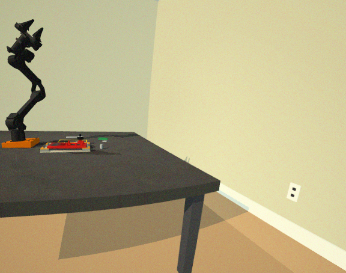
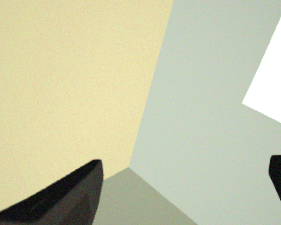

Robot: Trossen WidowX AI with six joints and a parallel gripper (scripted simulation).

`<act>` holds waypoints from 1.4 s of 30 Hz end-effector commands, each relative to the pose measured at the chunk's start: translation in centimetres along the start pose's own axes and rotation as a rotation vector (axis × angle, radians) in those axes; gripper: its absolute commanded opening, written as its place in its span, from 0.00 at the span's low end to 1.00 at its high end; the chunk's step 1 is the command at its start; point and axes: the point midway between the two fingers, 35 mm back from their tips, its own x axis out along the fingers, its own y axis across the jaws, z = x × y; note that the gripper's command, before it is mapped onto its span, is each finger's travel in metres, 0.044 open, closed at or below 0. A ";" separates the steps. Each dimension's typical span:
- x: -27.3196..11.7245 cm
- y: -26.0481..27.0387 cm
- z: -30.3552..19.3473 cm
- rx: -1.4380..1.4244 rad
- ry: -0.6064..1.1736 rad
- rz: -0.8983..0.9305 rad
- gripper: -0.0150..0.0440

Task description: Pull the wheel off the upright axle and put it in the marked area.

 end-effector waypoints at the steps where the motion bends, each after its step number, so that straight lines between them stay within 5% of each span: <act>1: 0.0 0.0 -0.1 0.005 0.000 -0.001 0.89; 4: 0.0 -0.4 -1.0 0.081 0.008 -0.016 0.76; 20: 1.2 2.2 -13.9 0.916 0.184 -0.115 0.76; 30: 3.3 13.3 -20.9 1.577 0.466 -0.076 0.76; 42: 4.5 25.1 -19.4 1.967 0.751 0.067 0.76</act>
